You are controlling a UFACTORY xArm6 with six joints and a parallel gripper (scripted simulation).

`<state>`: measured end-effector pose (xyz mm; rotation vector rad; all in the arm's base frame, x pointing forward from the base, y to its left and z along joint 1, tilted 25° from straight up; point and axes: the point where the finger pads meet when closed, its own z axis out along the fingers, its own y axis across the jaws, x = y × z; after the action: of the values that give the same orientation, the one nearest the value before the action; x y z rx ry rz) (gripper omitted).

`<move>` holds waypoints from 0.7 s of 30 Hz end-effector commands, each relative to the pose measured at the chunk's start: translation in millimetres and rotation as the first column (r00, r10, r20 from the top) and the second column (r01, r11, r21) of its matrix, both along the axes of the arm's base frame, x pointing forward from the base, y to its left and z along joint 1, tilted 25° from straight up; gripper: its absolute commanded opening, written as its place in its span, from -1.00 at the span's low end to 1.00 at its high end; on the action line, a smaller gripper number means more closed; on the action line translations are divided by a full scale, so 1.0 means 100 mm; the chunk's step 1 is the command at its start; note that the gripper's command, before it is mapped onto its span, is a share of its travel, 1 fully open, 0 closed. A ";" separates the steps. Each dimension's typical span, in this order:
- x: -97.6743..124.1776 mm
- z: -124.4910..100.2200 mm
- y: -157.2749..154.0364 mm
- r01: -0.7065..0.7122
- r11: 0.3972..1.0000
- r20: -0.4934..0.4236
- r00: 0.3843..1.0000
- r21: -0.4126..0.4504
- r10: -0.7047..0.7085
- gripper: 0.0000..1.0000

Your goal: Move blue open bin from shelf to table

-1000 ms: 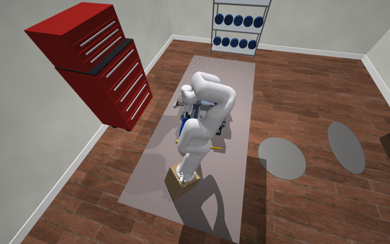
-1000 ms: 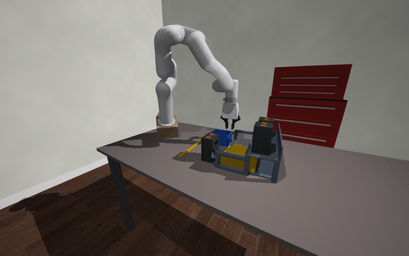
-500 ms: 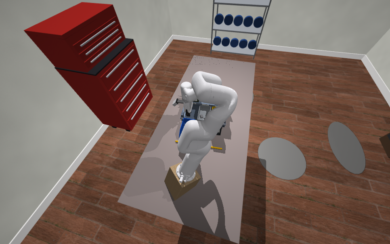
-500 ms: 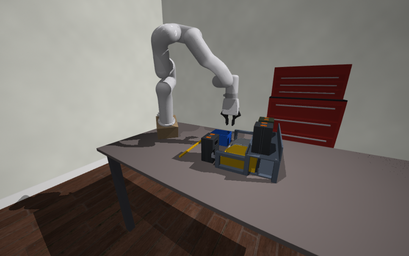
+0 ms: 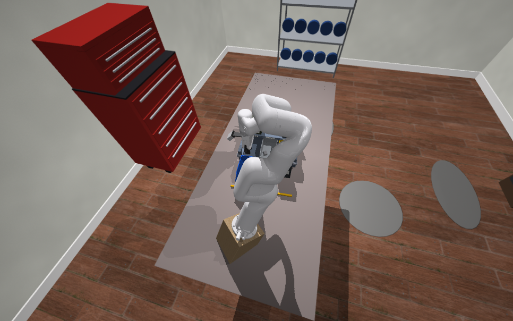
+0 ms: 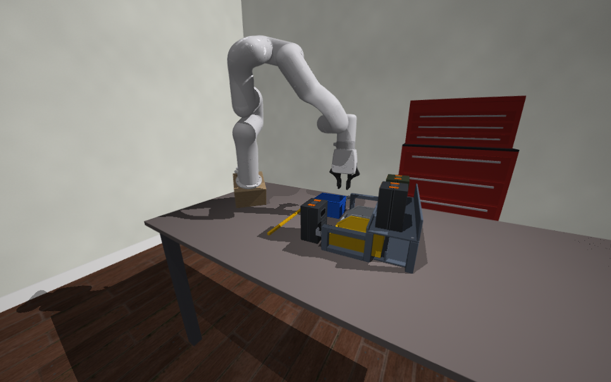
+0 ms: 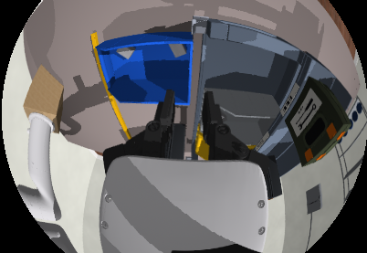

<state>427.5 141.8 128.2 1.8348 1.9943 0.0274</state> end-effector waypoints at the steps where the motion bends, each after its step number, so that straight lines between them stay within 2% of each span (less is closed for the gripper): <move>1: 0.01 0.01 0.01 -0.001 1.000 0.003 1.000 0.002 0.001 -0.35; 21: 0.03 -0.04 -0.01 -0.001 1.000 0.003 1.000 0.002 0.001 -0.35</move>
<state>429.2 140.4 123.3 1.8347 1.9942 0.0277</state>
